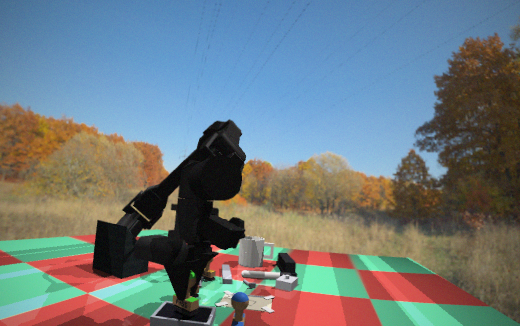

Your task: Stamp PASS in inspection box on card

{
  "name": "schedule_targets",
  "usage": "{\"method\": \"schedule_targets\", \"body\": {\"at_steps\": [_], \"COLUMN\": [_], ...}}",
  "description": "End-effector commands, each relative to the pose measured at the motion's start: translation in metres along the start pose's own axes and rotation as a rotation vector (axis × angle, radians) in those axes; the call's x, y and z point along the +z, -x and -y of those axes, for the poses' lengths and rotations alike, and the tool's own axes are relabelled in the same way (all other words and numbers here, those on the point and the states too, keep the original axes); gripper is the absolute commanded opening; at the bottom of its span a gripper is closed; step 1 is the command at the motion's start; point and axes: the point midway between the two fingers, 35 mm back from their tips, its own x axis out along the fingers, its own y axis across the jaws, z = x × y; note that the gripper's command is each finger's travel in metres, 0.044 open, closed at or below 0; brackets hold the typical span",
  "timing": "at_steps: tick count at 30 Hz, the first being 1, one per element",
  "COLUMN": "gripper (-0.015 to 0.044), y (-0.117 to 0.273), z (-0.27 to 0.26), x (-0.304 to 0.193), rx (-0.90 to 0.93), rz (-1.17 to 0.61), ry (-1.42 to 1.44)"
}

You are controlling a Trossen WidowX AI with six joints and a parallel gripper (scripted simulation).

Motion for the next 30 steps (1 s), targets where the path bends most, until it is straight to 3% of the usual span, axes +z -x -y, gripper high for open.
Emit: {"method": "schedule_targets", "body": {"at_steps": [1, 30], "gripper": [0.0000, 0.0000], "y": [-0.0019, -0.0071], "z": [-0.0014, -0.0016], "x": [-0.0006, -0.0006], "rx": [0.007, 0.007], "rz": [0.001, 0.001], "ry": [-0.004, 0.000]}}
